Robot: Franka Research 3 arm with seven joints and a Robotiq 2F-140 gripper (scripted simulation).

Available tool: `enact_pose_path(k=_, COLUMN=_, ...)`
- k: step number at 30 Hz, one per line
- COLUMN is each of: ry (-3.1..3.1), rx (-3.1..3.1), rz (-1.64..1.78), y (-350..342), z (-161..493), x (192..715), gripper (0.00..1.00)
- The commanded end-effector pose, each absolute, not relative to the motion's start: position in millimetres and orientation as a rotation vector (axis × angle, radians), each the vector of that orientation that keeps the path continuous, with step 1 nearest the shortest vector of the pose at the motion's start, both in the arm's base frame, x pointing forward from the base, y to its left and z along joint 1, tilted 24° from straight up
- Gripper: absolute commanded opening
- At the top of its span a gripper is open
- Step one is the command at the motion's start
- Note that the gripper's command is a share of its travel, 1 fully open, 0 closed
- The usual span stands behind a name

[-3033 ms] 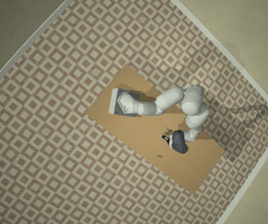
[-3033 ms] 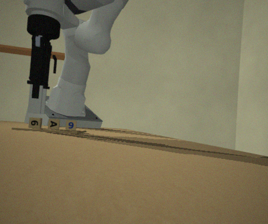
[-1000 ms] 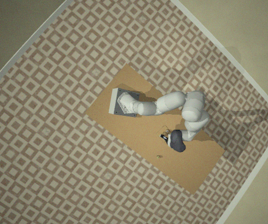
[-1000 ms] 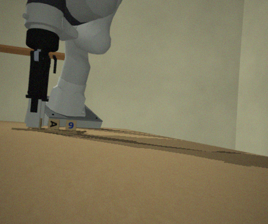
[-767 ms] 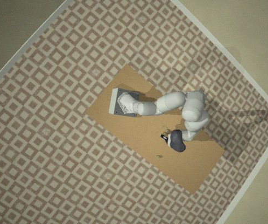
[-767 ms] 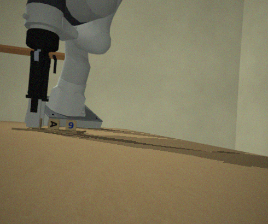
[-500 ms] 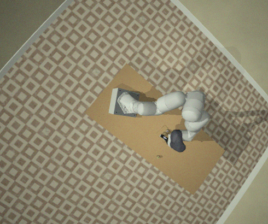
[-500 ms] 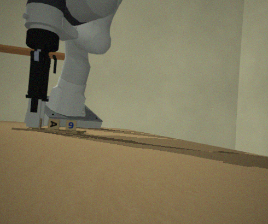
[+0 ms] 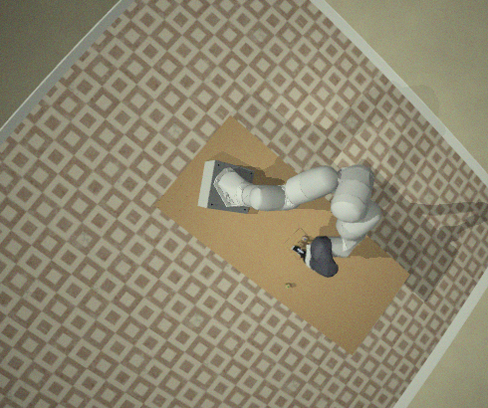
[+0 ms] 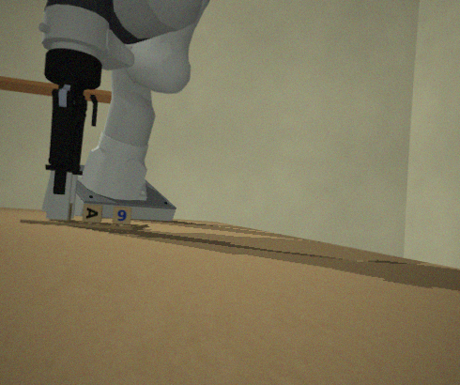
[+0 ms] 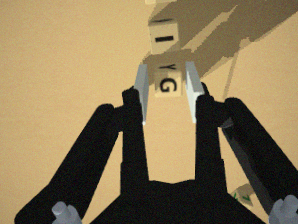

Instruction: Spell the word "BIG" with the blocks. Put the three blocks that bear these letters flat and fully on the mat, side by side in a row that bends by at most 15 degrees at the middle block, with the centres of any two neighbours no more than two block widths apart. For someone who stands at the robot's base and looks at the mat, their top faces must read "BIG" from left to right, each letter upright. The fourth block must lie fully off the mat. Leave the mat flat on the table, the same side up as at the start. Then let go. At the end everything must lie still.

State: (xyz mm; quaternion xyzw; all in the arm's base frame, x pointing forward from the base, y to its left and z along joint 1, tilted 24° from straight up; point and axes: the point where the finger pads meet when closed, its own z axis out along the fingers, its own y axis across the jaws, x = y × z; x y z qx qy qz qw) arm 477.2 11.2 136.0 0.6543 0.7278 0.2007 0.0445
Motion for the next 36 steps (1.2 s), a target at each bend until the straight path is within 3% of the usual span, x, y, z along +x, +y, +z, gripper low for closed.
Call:
enact_pose_path(k=1, ry=2.229, rx=1.99, rz=0.616, y=12.8, z=136.2, x=478.2, gripper=0.25)
enact_pose_path(k=8, ry=2.229, rx=1.99, rz=0.616, y=12.8, z=136.2, x=478.2, gripper=0.25)
enact_pose_path(k=9, ry=2.229, rx=1.99, rz=0.616, y=12.8, z=136.2, x=478.2, gripper=0.13)
enact_pose_path(k=36, ry=2.229, rx=1.99, rz=0.616, y=12.8, z=136.2, x=478.2, gripper=0.13)
